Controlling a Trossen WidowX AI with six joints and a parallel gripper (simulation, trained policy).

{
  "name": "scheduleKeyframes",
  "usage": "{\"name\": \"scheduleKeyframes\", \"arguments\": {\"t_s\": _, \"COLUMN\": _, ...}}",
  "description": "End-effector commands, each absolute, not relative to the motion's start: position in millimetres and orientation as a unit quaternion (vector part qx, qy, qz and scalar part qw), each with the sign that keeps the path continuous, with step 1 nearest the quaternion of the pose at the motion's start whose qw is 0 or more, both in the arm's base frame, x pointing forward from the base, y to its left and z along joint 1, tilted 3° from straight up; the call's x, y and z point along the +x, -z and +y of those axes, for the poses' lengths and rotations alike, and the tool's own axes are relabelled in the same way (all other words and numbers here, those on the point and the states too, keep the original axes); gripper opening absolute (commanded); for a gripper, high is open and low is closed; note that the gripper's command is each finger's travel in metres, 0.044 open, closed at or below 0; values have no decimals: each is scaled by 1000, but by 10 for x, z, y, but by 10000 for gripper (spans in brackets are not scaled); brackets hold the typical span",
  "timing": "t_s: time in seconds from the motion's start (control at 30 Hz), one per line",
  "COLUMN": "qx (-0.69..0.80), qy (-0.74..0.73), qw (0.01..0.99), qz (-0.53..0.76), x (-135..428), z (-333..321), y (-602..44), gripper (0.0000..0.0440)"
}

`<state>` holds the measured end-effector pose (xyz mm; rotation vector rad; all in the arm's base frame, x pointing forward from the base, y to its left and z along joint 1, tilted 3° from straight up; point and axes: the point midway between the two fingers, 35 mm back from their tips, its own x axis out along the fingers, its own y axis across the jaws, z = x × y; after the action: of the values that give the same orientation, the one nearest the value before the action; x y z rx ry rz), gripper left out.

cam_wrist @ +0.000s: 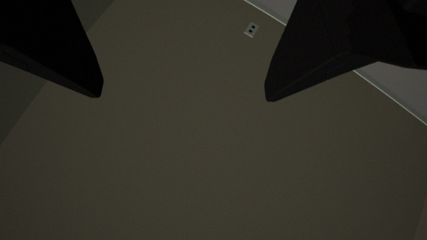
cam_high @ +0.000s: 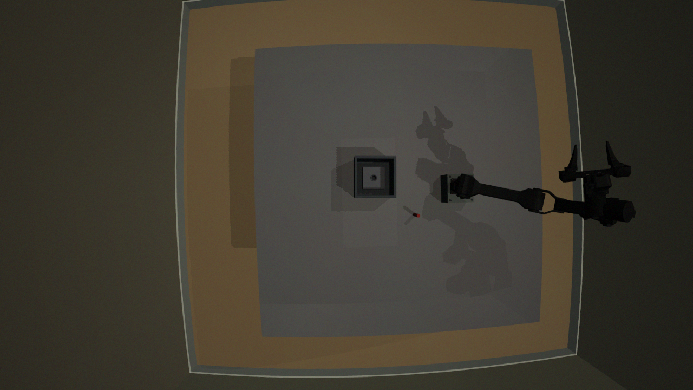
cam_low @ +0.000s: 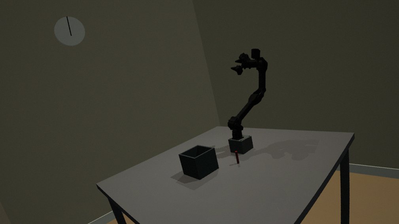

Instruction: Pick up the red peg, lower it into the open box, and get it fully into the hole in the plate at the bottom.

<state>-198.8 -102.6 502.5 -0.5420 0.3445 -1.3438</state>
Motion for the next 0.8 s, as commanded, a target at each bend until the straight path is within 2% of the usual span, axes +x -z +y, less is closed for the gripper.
{"name": "scheduleKeyframes", "arguments": {"t_s": 0.0, "qx": -248, "qy": 610, "qw": 736, "qz": 158, "x": -1993, "z": -1012, "y": -5009, "gripper": 423}}
{"name": "scheduleKeyframes", "arguments": {"t_s": 0.03, "qx": -250, "qy": 608, "qw": 737, "qz": 159, "x": -1994, "z": -997, "y": -4991, "gripper": 440}}
{"name": "scheduleKeyframes", "arguments": {"t_s": 0.77, "qx": -198, "qy": 632, "qw": 741, "qz": 112, "x": -2026, "z": -448, "y": -4651, "gripper": 440}}
